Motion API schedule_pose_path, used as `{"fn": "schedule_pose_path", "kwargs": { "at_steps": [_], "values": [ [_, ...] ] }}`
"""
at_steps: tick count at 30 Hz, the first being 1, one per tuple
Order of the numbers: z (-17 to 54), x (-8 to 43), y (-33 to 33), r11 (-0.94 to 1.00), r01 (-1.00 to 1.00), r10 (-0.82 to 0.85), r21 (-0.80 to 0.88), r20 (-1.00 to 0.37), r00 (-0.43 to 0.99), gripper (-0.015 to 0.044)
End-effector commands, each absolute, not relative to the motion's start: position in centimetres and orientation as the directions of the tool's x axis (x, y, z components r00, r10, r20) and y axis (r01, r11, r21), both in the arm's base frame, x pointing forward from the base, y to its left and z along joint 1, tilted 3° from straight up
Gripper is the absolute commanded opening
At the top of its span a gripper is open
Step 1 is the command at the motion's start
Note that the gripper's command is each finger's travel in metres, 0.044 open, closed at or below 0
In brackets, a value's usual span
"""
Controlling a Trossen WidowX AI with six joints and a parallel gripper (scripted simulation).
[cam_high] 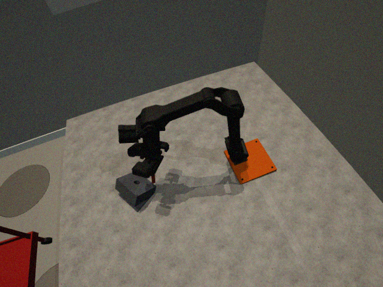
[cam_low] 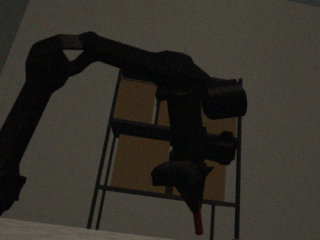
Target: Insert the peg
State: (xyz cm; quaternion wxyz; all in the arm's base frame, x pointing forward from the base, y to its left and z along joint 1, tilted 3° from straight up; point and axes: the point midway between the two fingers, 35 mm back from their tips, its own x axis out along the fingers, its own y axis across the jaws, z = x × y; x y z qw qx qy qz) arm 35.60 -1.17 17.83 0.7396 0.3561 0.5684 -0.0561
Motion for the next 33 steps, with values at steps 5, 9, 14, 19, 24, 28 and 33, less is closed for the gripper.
{"fn": "schedule_pose_path", "kwargs": {
  "at_steps": [5,9,14,19,24,28,33],
  "values": [
    [18.1,35.9,-2.1,0.698,0.517,0.334,0.496,-0.863,0.378,0.0],
    [18.3,36.0,-2.6,0.675,0.531,0.338,0.512,-0.855,0.394,0.0],
    [18.4,36.2,-3.3,0.647,0.548,0.343,0.531,-0.844,0.413,0.0],
    [18.6,36.3,-4.1,0.618,0.563,0.346,0.549,-0.832,0.433,0.0],
    [18.8,36.5,-4.8,0.588,0.576,0.349,0.568,-0.821,0.453,0.0],
    [18.9,36.6,-5.4,0.564,0.586,0.35,0.582,-0.811,0.469,0.0],
    [19.1,36.6,-6.1,0.534,0.597,0.351,0.6,-0.799,0.488,0.0]
  ]
}}
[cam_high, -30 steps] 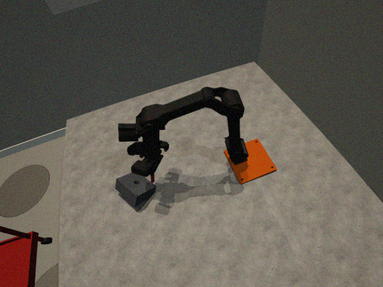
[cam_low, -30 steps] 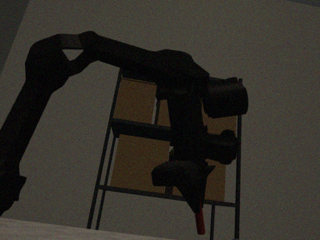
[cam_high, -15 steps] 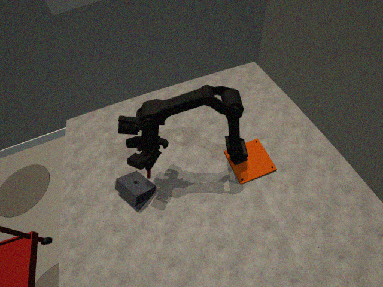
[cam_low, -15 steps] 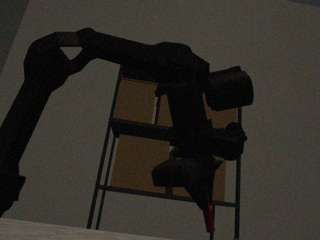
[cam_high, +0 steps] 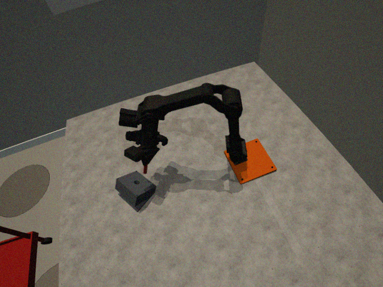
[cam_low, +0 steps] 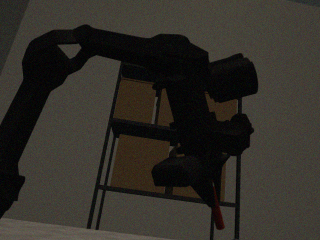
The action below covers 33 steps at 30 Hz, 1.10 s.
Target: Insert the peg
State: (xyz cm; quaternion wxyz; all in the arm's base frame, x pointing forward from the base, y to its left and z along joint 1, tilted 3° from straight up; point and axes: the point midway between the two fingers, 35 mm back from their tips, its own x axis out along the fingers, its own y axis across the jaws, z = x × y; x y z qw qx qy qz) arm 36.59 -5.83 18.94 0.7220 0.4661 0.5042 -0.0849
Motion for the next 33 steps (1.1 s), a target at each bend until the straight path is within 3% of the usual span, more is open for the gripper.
{"fn": "schedule_pose_path", "kwargs": {
  "at_steps": [1,33],
  "values": [
    [19.1,36.7,-6.2,0.528,0.598,0.351,0.603,-0.796,0.492,0.0],
    [16.4,39.6,-7.1,0.423,0.621,0.35,0.659,-0.751,0.559,0.0]
  ]
}}
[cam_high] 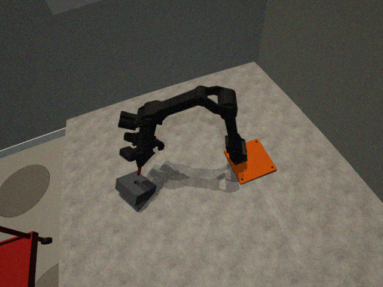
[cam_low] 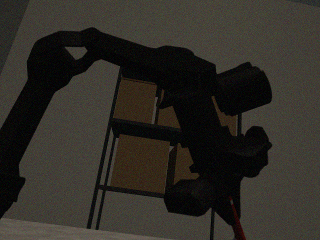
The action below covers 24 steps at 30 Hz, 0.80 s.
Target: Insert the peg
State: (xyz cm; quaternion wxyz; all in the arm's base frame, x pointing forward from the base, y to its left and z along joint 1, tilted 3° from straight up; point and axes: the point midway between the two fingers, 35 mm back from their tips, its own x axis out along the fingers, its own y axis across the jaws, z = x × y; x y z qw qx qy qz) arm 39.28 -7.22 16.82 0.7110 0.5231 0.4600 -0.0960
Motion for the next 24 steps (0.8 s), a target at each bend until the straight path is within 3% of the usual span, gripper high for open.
{"fn": "schedule_pose_path", "kwargs": {
  "at_steps": [1,24],
  "values": [
    [16.2,39.7,-7.1,0.421,0.621,0.35,0.661,-0.75,0.561,0.0],
    [14.3,41.1,-6.3,0.426,0.612,0.351,0.666,-0.745,0.567,0.0]
  ]
}}
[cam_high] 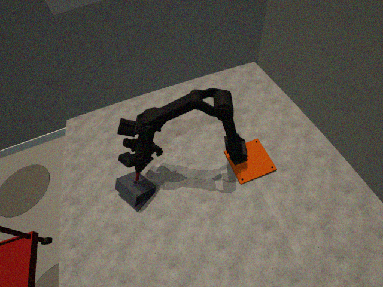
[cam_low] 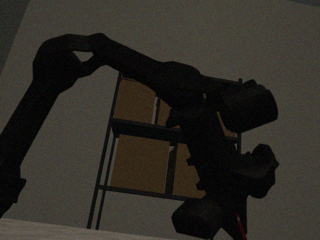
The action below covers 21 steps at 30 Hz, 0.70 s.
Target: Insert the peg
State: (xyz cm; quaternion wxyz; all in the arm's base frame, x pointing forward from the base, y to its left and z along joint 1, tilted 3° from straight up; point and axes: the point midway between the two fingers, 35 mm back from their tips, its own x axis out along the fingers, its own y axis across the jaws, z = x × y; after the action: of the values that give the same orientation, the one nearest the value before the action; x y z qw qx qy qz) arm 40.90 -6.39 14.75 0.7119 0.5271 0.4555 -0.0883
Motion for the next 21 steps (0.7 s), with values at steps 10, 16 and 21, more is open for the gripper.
{"fn": "schedule_pose_path", "kwargs": {
  "at_steps": [10,16,21],
  "values": [
    [14.4,41.14,-6.24,0.429,0.606,0.355,0.67,-0.742,0.569,0.0],
    [14.4,41.14,-6.24,0.429,0.606,0.355,0.67,-0.742,0.569,0.0],
    [14.33,41.18,-6.23,0.429,0.606,0.355,0.67,-0.742,0.569,0.0]
  ]
}}
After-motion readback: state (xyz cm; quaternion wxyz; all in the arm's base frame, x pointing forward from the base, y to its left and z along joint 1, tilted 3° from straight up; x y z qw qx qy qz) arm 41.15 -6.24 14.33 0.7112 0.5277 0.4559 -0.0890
